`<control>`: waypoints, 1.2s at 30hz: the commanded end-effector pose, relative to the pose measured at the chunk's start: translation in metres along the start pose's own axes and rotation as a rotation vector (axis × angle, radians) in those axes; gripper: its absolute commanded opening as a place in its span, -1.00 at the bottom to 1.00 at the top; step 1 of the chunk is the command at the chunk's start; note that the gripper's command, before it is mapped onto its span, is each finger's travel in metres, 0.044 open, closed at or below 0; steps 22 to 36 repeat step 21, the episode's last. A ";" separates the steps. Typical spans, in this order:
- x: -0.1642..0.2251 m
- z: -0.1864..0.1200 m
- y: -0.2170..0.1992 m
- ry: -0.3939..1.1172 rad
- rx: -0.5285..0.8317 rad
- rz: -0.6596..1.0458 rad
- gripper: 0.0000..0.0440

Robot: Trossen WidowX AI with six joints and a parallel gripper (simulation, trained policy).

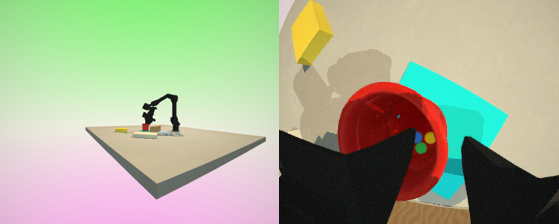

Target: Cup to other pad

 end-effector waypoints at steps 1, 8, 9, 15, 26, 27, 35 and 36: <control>0.000 -0.008 -0.004 0.004 -0.018 0.001 -0.20; -0.003 -0.027 -0.009 -0.005 -0.057 0.014 -0.01; -0.003 -0.030 -0.010 -0.008 -0.064 0.016 0.01; -0.008 -0.051 -0.011 -0.033 -0.106 0.025 0.19; -0.016 -0.071 -0.011 -0.055 -0.136 0.042 0.72; -0.016 -0.071 -0.011 -0.055 -0.136 0.042 0.72; -0.016 -0.071 -0.011 -0.055 -0.136 0.042 0.72; -0.016 -0.071 -0.011 -0.055 -0.136 0.042 0.72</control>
Point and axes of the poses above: the point midway between the two fingers, 35 mm back from their tips, its own z axis out along the fingers, its own y axis across the jaws, x = y × z, the point moved 9 cm from there along -z, back along the fingers, and after that the axes turned 5 degrees about z, right-handed, at the moved point
